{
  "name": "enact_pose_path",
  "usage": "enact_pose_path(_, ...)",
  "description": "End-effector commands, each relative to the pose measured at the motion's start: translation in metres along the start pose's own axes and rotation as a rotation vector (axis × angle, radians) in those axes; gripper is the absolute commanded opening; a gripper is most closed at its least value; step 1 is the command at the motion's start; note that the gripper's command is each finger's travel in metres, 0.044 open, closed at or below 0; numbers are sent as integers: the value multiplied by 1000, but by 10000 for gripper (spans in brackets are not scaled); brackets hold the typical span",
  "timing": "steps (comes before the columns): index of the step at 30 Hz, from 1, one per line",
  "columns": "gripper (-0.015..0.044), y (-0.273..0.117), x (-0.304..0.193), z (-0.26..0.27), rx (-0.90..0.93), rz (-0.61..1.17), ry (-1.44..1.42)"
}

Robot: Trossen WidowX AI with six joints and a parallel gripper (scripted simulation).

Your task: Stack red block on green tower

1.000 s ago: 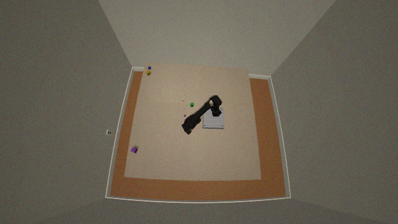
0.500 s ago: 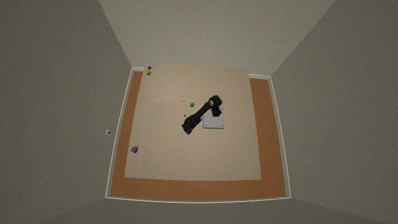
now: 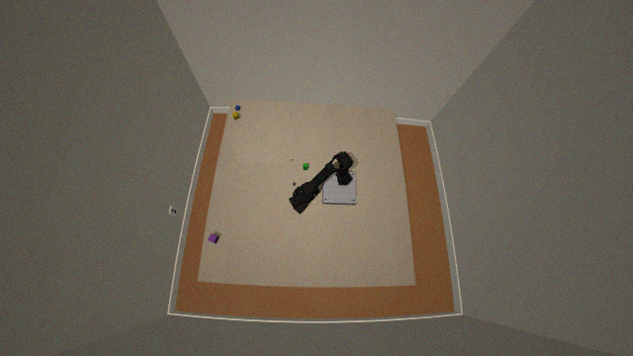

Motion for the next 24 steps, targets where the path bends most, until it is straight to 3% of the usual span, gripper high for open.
enact_pose_path(1,26,-3,0,1,3,4,-3)
enact_pose_path(2,0,-6,0,1,3,4,-3)
enact_pose_path(24,0,-117,1,0,3,4,-3)
Point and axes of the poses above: the point midway between the two fingers, 35 mm back from their tips, its own y axis out along the fingers, its own z axis across the jaws, x = y × z, the point moved 2 cm from there along -y, back along the fingers, and after that the axes turned 1 degree about -y, right-handed, at the moved point
